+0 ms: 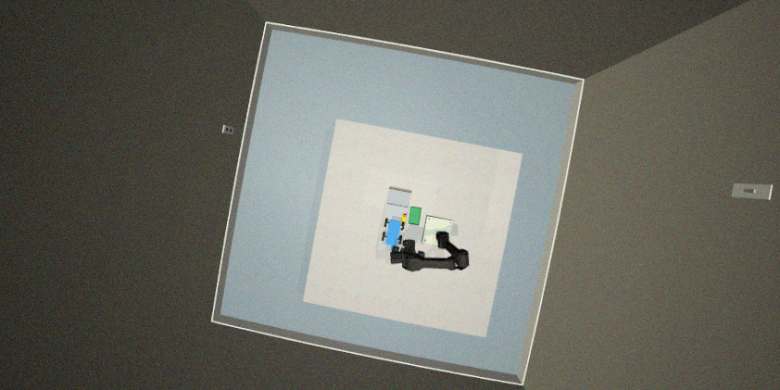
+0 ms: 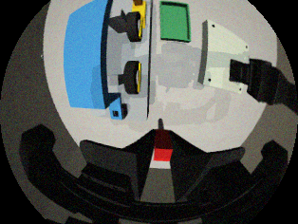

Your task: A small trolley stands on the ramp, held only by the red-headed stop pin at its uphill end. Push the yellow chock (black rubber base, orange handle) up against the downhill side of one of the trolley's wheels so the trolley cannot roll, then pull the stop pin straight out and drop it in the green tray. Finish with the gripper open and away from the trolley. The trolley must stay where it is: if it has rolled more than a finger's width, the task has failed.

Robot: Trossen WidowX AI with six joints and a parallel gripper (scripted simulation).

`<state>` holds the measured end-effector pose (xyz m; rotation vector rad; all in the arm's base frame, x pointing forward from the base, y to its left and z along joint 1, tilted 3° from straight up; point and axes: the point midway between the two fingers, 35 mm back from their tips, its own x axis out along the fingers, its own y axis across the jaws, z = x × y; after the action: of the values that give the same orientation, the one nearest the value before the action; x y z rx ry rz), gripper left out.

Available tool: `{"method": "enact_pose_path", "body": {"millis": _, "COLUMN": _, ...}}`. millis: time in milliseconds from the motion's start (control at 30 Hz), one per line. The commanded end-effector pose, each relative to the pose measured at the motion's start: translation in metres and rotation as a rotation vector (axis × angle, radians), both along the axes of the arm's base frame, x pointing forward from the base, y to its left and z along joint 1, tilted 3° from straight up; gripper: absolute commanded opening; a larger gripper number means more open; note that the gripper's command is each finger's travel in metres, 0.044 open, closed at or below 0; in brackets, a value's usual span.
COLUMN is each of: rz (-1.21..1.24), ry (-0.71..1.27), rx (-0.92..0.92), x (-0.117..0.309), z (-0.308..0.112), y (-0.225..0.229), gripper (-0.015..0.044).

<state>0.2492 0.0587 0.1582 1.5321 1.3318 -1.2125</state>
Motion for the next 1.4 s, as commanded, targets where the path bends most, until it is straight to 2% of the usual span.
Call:
{"method": "enact_pose_path", "body": {"millis": 0, "rz": 0.003, "ry": -0.012, "rx": 0.004, "x": -0.004, "z": -0.001, "y": -0.016, "gripper": 0.0000}}
{"method": "enact_pose_path", "body": {"millis": 1367, "rz": 0.003, "ry": -0.009, "rx": -0.009, "x": -0.033, "z": -0.018, "y": -0.165, "gripper": 0.0000}}
